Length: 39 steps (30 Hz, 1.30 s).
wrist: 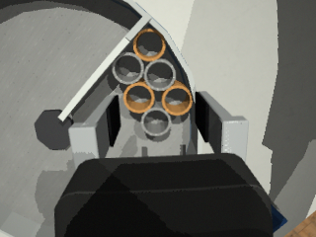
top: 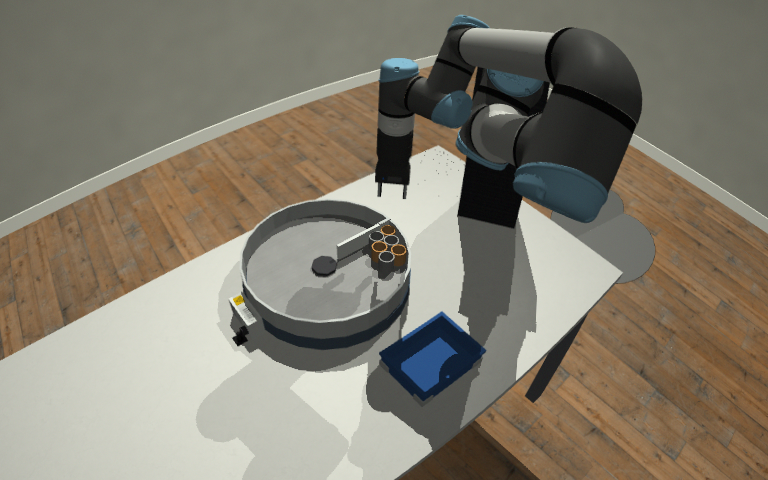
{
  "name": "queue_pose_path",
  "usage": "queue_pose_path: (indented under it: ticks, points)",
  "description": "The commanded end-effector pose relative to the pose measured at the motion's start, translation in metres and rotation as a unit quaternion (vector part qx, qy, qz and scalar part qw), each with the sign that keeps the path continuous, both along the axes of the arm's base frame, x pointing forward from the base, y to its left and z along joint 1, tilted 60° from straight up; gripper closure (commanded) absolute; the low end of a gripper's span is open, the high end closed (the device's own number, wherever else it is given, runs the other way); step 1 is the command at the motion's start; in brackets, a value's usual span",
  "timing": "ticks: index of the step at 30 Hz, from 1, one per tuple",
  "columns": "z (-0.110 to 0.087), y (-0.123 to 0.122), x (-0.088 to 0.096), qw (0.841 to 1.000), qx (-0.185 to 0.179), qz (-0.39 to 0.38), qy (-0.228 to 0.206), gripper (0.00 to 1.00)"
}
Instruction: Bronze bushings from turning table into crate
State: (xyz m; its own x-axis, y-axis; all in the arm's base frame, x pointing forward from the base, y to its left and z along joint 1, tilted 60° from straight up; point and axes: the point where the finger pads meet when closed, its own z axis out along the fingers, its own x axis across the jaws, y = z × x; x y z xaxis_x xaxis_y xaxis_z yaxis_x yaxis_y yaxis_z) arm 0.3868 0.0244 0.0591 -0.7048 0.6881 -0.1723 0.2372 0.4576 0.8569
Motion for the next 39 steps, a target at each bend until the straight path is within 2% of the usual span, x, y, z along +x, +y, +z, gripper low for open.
queue_pose_path:
  ticks: [1,4,5,9,21,22,26,38,39]
  points:
    - [-0.038,0.001,0.018,1.000,-0.006,-0.002,0.010,0.00]
    - [-0.038,0.001,0.018,1.000,-0.006,-0.002,0.010,0.00]
    - [-0.007,0.000,0.004,1.000,-0.001,-0.001,0.002,0.00]
    - [-0.038,0.001,0.018,1.000,-0.006,-0.002,0.010,0.00]
    - [-0.038,0.001,0.018,1.000,-0.006,-0.002,0.010,0.00]
    - [-0.007,0.000,0.004,1.000,-0.001,-0.001,0.002,0.00]
    - [-0.038,0.001,0.018,1.000,-0.006,-0.002,0.010,0.00]
    - [-0.038,0.001,0.018,1.000,-0.006,-0.002,0.010,0.00]
    - [-0.008,0.000,0.004,1.000,-0.002,-0.001,0.002,0.00]
